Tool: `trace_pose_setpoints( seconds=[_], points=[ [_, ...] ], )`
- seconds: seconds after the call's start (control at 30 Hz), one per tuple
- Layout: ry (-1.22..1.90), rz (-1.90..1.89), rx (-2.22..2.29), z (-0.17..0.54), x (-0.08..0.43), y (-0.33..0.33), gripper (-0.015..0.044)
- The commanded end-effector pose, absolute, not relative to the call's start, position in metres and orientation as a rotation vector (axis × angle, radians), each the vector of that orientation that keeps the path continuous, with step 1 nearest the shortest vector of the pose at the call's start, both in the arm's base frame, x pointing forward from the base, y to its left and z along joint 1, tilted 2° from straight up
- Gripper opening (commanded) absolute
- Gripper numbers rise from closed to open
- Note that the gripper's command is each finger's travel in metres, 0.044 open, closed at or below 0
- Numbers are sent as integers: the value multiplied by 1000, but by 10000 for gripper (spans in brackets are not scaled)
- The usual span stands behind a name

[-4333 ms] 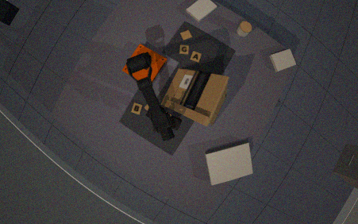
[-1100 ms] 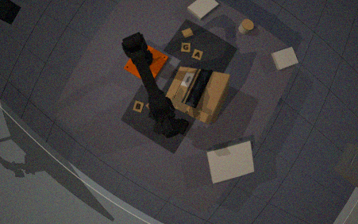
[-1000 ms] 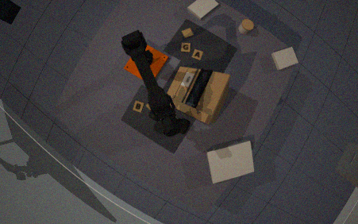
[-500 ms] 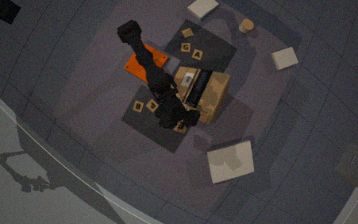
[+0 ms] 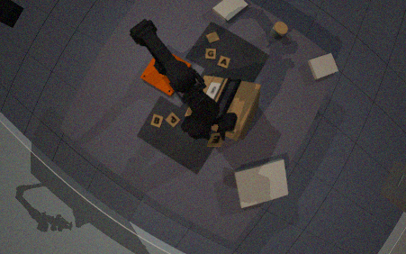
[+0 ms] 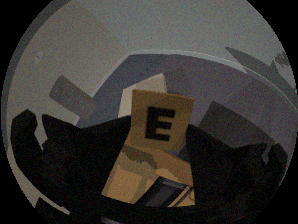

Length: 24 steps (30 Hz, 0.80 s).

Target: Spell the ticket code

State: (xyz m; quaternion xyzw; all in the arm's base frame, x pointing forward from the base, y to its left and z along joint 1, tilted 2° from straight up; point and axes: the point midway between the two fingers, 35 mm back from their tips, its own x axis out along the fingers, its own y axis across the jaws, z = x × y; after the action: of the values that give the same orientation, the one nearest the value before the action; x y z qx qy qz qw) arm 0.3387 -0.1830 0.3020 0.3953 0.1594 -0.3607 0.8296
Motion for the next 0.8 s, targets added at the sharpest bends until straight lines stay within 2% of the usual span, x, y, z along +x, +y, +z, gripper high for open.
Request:
trace_pose_setpoints(
  seconds=[0.0,0.77],
  points=[
    [329,-729,795,312,341,-170,0],
    [507,-477,566,284,355,-46,0]
  ],
)
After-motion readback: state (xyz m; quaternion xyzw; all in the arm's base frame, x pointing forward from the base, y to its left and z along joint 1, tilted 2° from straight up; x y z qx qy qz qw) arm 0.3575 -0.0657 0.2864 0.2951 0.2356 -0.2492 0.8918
